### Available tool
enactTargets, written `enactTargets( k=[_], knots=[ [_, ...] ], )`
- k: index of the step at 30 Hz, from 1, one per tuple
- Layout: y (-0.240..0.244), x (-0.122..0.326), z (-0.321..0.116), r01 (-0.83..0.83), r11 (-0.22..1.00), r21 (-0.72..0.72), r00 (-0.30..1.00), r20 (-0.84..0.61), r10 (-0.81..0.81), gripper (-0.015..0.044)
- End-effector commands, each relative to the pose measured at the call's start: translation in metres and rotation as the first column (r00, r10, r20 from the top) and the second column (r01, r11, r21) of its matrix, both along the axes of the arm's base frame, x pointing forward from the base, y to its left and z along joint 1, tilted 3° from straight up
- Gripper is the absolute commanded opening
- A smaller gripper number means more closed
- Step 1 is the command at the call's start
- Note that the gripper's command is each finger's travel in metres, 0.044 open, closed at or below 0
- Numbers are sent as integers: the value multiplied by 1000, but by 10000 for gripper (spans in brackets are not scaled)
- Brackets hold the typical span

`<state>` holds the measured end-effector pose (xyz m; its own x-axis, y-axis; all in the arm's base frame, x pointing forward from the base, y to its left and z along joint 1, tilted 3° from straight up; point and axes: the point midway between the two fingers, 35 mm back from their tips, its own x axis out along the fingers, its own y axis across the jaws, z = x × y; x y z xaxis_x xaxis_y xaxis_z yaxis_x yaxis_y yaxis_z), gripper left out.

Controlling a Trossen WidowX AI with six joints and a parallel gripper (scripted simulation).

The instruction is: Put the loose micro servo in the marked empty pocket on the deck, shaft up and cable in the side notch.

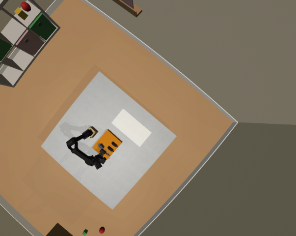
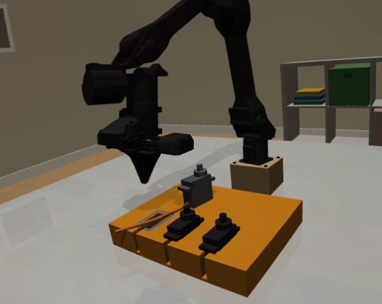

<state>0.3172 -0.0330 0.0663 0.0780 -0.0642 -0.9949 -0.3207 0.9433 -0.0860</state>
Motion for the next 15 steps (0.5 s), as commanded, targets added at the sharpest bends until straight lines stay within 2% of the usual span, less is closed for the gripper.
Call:
enactTargets(
  k=[1, 15],
  knots=[
    [-13, -16, -17, 125, 991, 41, 989, -87, -121, 0],
    [-17, -21, -26, 165, 985, 51, 981, -112, -159, 0]
  ],
)
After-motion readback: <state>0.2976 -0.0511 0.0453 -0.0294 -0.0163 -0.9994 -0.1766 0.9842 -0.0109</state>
